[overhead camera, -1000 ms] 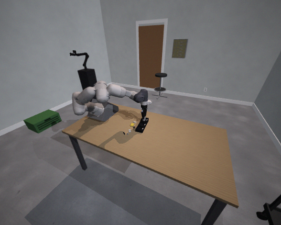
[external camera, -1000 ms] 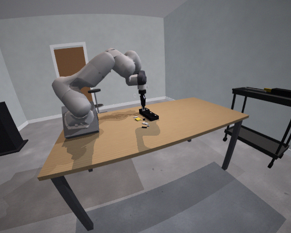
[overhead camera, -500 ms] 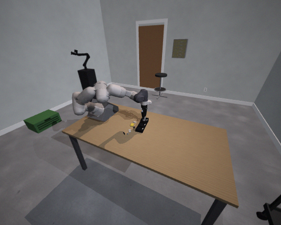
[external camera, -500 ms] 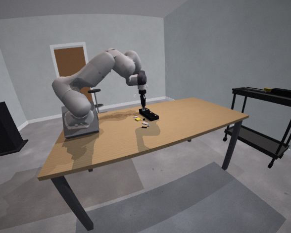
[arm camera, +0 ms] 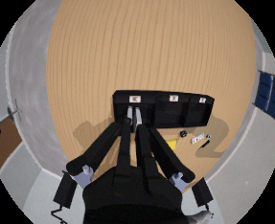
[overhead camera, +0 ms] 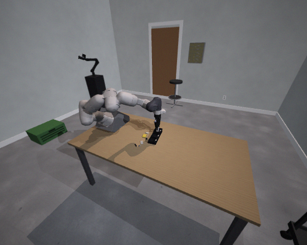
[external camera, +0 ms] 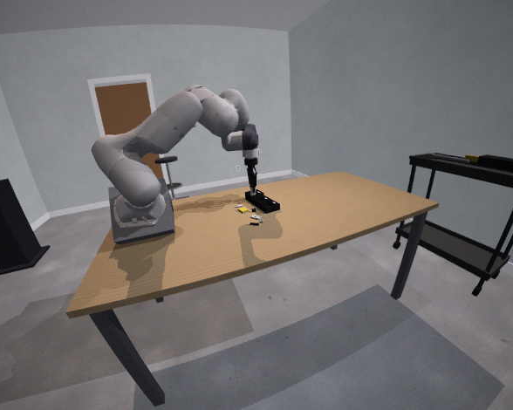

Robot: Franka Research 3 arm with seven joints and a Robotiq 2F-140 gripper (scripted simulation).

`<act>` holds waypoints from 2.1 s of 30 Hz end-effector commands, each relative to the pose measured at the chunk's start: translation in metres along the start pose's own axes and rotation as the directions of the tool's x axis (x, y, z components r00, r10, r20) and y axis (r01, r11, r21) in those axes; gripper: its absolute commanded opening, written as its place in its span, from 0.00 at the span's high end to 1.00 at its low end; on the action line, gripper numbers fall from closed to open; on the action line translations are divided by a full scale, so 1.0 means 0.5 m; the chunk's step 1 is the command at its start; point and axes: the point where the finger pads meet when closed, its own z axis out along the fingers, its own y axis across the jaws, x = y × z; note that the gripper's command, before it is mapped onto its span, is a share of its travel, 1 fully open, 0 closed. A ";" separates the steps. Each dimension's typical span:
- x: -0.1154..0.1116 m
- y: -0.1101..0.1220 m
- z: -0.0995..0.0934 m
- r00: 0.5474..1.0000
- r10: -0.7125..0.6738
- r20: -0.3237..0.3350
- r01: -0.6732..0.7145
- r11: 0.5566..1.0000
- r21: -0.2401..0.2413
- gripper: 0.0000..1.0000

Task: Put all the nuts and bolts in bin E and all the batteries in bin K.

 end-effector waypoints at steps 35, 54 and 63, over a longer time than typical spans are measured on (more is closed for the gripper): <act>0.000 -0.001 -0.049 1.000 0.002 -0.003 -0.002 1.000 -0.001 0.95; 0.000 -0.001 -0.118 1.000 0.002 -0.003 -0.002 1.000 -0.001 0.95; 0.000 -0.001 -0.201 1.000 0.002 -0.003 -0.002 1.000 -0.001 0.95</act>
